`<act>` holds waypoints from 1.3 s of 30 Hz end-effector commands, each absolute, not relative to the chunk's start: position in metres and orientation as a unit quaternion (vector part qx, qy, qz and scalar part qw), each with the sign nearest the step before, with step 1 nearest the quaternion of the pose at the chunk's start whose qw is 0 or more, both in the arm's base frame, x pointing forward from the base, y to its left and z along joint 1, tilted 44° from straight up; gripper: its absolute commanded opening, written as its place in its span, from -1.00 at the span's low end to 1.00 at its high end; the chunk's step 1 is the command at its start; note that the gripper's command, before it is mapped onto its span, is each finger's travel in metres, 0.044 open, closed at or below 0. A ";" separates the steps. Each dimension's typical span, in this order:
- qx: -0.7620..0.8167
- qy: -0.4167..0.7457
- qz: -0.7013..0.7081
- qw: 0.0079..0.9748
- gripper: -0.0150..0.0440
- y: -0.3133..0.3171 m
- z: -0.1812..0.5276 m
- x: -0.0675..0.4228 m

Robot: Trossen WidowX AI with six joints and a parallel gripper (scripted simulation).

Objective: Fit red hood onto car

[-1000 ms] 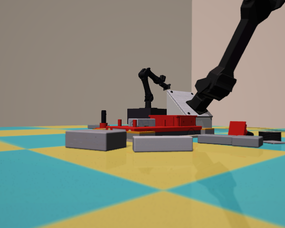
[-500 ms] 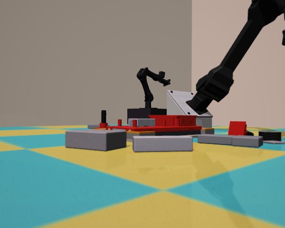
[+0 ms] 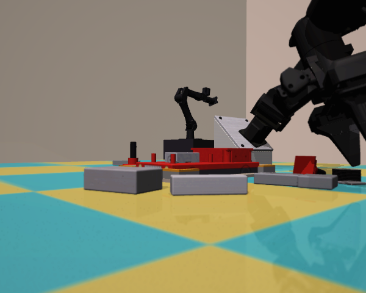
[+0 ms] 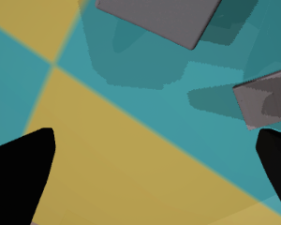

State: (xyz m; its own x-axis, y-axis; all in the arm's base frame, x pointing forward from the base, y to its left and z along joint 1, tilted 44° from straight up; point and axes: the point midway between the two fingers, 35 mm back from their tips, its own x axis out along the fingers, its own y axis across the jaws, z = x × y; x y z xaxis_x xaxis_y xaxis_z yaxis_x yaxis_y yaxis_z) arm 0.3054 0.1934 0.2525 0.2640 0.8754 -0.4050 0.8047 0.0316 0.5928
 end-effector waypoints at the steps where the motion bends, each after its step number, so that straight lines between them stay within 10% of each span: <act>1: 0.706 0.590 -0.014 0.391 1.00 0.159 0.227 0.315; 21: 0.731 0.556 -0.292 0.267 1.00 -0.014 0.132 0.254; 39: 0.732 0.556 -0.304 0.249 1.00 -0.018 0.124 0.246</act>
